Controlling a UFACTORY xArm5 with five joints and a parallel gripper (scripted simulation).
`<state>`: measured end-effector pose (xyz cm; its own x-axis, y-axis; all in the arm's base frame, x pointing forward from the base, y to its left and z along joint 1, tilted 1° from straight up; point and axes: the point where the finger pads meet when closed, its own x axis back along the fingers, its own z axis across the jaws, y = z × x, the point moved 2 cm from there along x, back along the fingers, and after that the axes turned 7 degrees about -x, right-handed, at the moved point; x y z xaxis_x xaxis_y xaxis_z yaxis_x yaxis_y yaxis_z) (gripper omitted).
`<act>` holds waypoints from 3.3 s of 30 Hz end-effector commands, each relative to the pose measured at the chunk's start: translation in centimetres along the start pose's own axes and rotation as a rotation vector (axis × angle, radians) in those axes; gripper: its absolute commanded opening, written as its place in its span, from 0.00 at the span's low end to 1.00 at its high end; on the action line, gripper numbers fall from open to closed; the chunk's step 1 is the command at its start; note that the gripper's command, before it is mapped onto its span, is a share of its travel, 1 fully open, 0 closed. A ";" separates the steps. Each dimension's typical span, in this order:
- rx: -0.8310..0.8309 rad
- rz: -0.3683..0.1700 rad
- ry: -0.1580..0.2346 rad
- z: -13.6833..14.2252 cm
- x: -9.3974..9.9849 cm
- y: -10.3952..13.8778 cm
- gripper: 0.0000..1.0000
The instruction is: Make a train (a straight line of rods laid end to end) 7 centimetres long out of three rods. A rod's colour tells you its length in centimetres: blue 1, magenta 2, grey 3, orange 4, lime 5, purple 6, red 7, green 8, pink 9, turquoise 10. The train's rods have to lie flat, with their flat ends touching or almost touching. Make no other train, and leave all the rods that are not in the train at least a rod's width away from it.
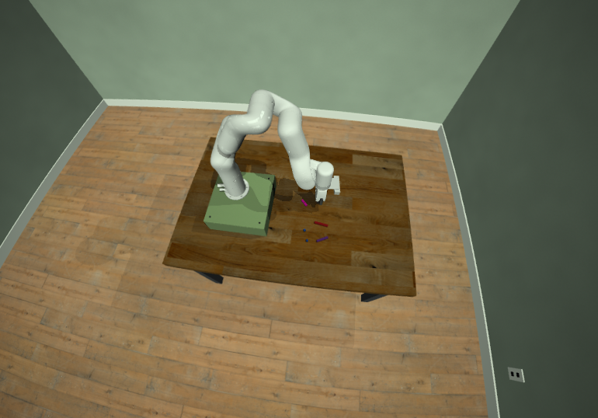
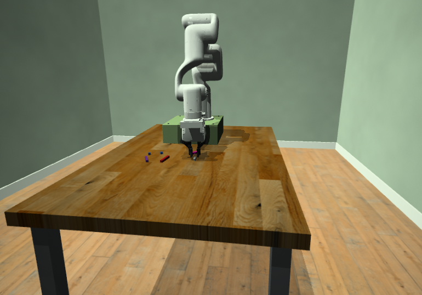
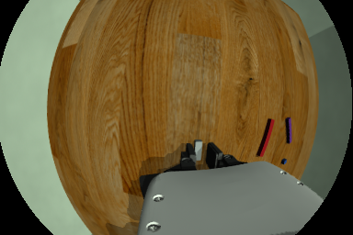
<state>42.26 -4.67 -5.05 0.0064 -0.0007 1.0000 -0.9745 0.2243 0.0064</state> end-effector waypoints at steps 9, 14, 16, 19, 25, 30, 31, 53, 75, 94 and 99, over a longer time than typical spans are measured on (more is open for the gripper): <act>0.000 0.003 0.000 0.0 0.1 -0.1 0.24; 0.000 0.003 0.000 0.0 0.1 -0.1 0.24; 0.000 0.003 0.000 0.0 0.1 -0.1 0.24; 0.000 0.003 0.000 0.0 0.1 -0.1 0.24; 0.000 0.003 0.000 0.0 0.1 -0.1 0.24; 0.000 0.003 0.000 0.0 0.1 -0.1 0.24; 0.000 0.003 0.000 0.0 0.1 -0.1 0.24; 0.000 0.003 0.000 0.0 0.1 -0.1 0.24; 0.000 0.003 0.000 0.0 -0.4 -0.1 0.24; 0.000 0.003 0.000 0.0 -1.3 -0.1 0.24; 0.000 0.003 0.000 0.0 -1.3 -0.1 0.24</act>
<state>42.24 -4.68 -6.46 0.0062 -0.0007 1.0000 -0.9745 0.2243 0.0062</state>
